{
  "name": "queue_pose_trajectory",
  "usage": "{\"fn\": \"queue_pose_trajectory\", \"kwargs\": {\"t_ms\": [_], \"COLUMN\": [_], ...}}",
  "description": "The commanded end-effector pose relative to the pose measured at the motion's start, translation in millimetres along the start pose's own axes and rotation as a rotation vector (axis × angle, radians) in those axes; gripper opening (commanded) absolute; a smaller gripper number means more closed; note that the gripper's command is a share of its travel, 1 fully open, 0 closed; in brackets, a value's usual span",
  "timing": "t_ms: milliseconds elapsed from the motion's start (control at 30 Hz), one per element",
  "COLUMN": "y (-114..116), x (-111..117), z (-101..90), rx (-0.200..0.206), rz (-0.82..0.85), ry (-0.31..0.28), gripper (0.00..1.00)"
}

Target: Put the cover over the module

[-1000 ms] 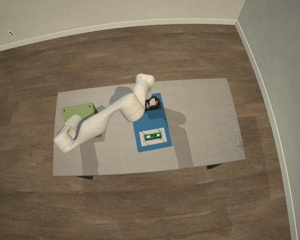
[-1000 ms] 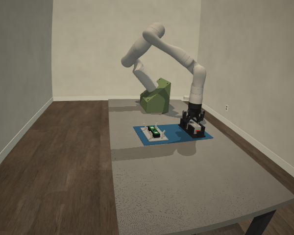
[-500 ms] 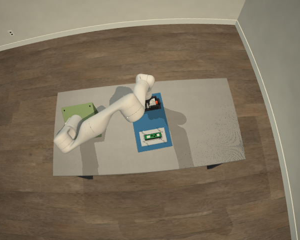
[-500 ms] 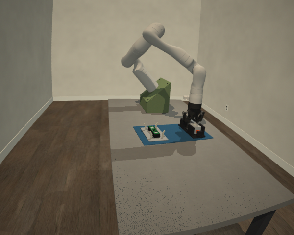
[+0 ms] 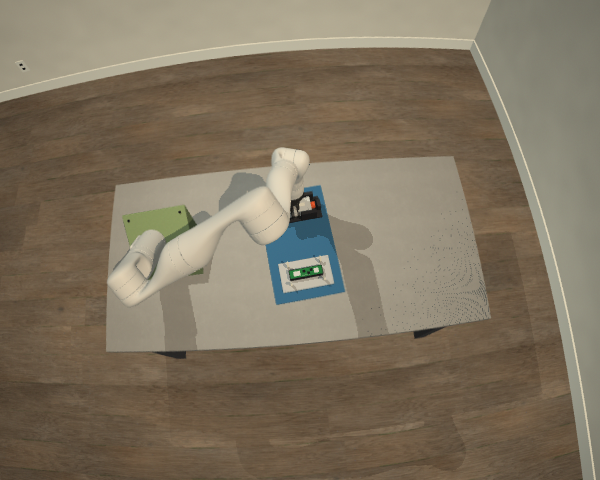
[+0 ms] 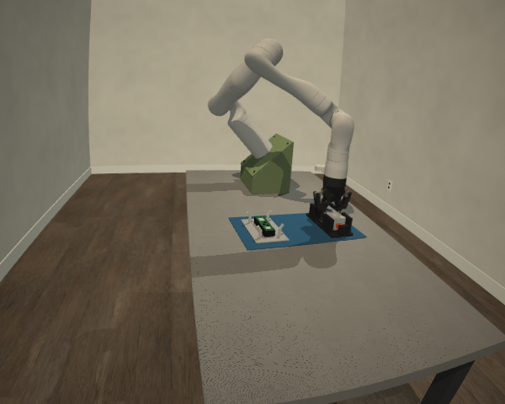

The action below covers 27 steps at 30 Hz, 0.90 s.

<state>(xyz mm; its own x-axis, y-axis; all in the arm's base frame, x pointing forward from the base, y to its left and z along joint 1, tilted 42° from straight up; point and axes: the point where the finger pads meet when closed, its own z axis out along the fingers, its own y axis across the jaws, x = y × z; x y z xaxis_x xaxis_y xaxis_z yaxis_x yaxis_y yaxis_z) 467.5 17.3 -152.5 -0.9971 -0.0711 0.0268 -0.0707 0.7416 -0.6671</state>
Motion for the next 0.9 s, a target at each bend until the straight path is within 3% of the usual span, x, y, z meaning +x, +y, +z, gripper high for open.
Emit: {"fn": "queue_pose_trajectory", "kwargs": {"t_ms": [0,633,867], "y": [0.6,0.4,0.3], "x": [-0.7,-0.7,-0.6], "z": [-1.1,-1.1,-22.1], "rx": [-0.001,-0.001,-0.001], "rz": [0.0,0.0,0.0], "ry": [-0.002,-0.002,-0.002], "gripper": [0.0,0.0,0.0]}}
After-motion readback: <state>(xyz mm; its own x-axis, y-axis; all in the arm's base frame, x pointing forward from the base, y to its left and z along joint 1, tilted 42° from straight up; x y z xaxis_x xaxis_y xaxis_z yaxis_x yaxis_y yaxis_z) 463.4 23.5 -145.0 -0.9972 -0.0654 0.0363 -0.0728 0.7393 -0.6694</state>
